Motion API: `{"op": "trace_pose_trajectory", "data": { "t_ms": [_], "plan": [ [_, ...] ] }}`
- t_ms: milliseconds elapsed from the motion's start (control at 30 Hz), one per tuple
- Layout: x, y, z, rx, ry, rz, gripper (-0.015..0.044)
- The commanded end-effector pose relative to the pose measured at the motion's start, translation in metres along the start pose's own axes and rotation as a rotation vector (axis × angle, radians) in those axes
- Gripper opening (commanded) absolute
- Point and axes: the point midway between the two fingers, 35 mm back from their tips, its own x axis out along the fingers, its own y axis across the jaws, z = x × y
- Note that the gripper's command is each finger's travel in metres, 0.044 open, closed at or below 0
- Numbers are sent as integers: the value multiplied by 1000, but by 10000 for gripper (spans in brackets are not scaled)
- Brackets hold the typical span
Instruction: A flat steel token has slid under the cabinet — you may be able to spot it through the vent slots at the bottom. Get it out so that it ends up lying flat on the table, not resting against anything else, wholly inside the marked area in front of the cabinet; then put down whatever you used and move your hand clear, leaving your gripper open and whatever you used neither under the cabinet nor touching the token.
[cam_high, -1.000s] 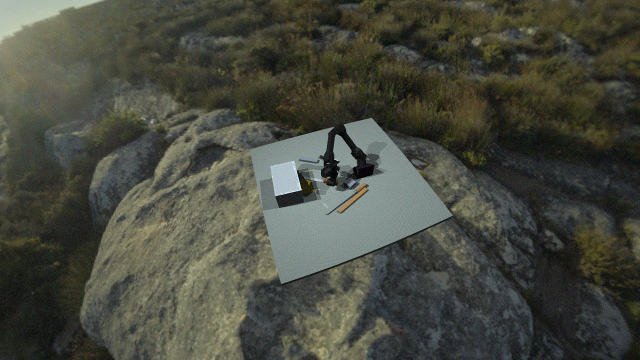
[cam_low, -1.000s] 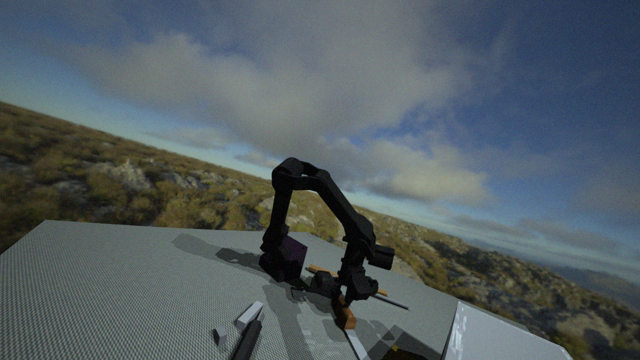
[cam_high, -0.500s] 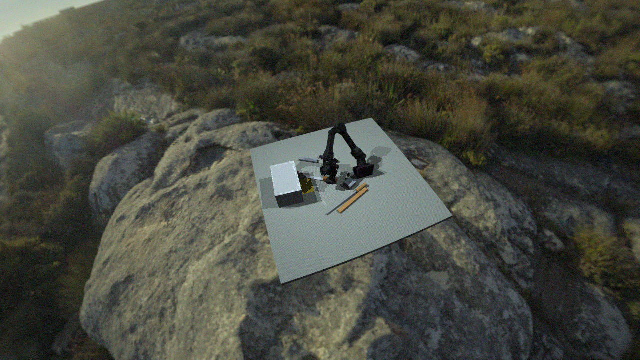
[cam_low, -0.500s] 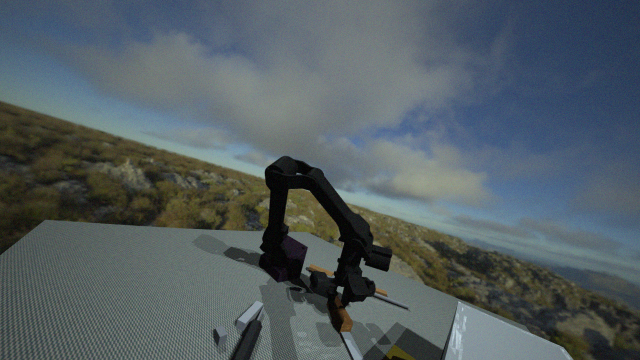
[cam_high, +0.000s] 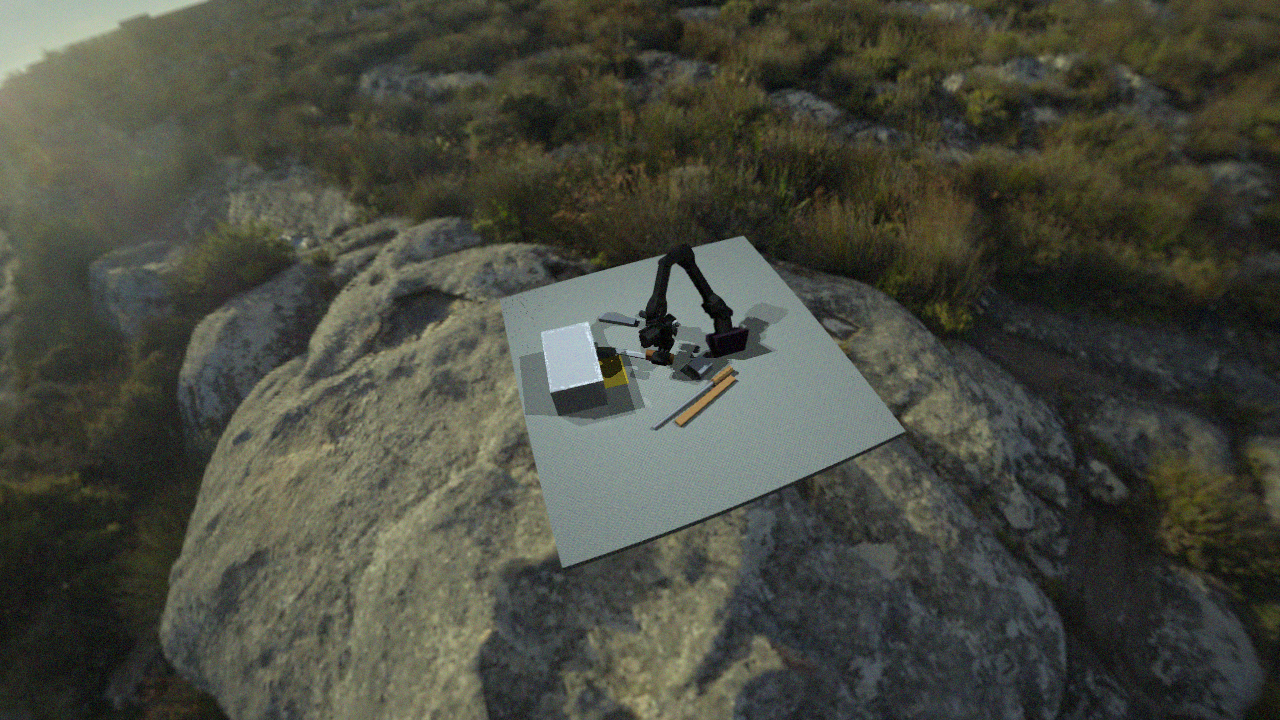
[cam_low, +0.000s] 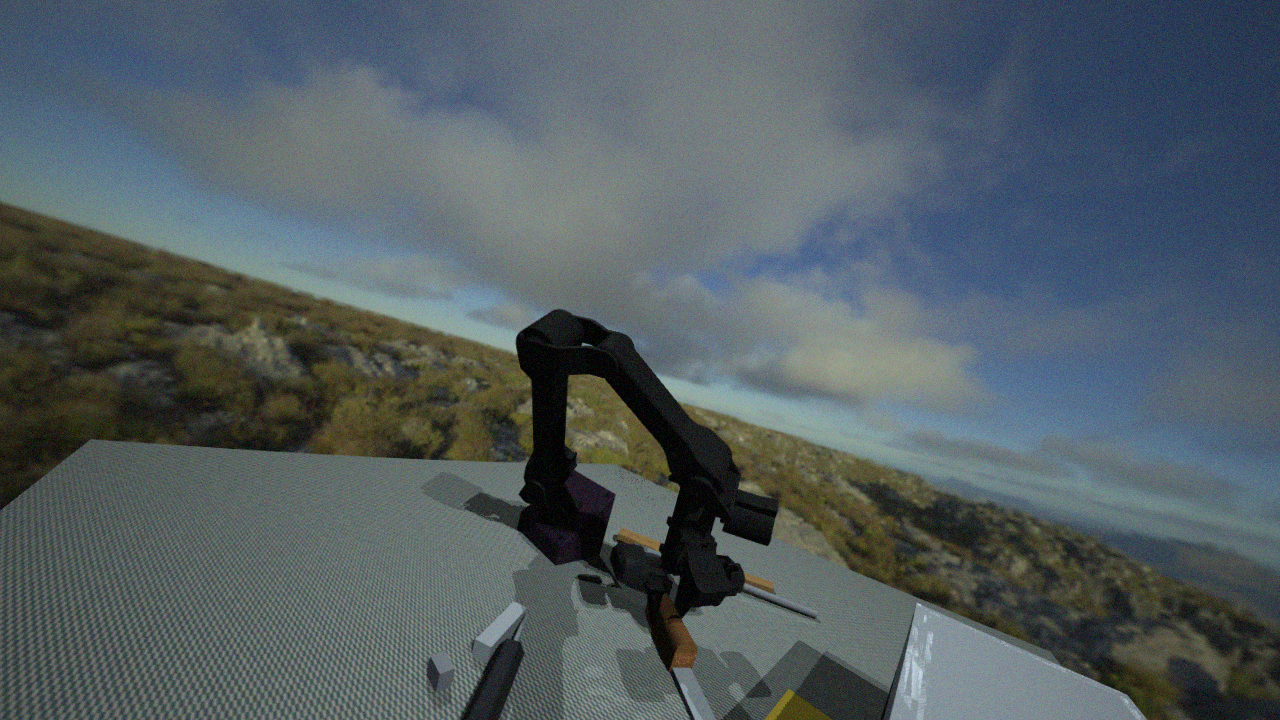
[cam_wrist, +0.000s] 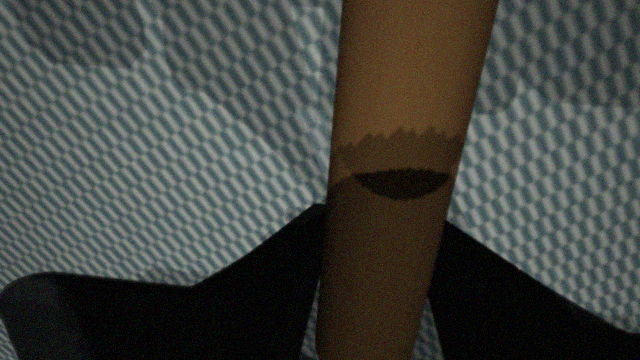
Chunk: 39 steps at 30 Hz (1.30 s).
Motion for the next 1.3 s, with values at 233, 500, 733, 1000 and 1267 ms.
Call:
{"op": "trace_pose_trajectory", "data": {
  "t_ms": [233, 500, 733, 1000, 1267],
  "plan": [
    [-1, -13, 6, 0, -4, 0, 0],
    [-1, -22, 9, 0, -4, 0, 0],
    [-1, -29, 13, 0, -4, -1, 0],
    [-1, -37, 16, 0, -4, -1, 0],
    [-1, -45, 20, 0, -5, -2, 0]
  ]
}}
